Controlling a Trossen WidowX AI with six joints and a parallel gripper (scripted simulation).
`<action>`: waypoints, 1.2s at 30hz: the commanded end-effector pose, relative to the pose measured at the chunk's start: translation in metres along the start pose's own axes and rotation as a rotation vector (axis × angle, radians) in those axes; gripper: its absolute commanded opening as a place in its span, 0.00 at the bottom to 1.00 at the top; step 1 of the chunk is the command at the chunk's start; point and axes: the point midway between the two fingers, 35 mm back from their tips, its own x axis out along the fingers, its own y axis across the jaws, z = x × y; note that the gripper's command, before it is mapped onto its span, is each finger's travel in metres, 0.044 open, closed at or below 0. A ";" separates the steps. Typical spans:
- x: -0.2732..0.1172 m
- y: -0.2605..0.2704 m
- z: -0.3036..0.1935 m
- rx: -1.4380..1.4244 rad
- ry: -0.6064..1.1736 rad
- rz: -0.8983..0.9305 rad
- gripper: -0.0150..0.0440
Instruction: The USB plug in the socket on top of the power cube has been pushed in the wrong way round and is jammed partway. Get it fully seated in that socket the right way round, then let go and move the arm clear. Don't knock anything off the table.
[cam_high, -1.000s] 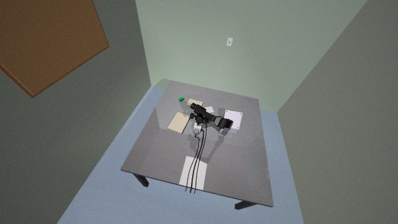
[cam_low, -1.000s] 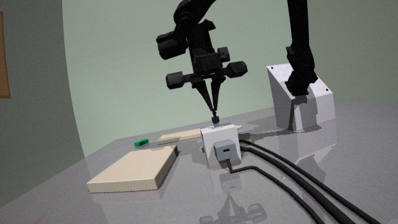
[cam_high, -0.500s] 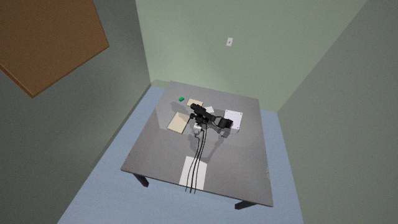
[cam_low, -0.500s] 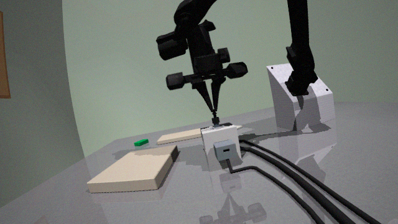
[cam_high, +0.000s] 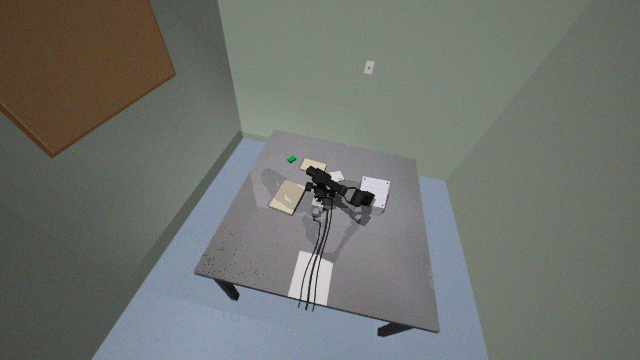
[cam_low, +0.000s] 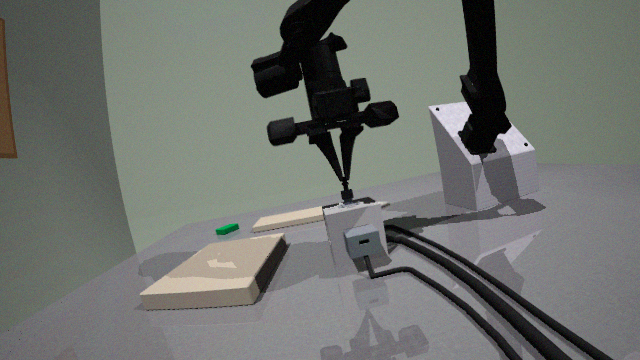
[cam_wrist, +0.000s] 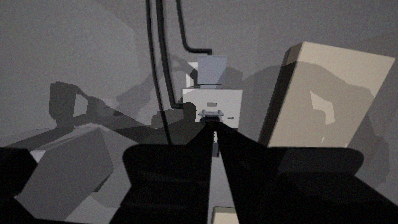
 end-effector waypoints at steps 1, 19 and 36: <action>0.001 0.000 0.000 0.003 -0.003 0.000 0.25; 0.003 0.000 0.000 0.003 -0.003 0.000 0.25; 0.005 0.000 0.000 0.003 -0.003 0.000 0.25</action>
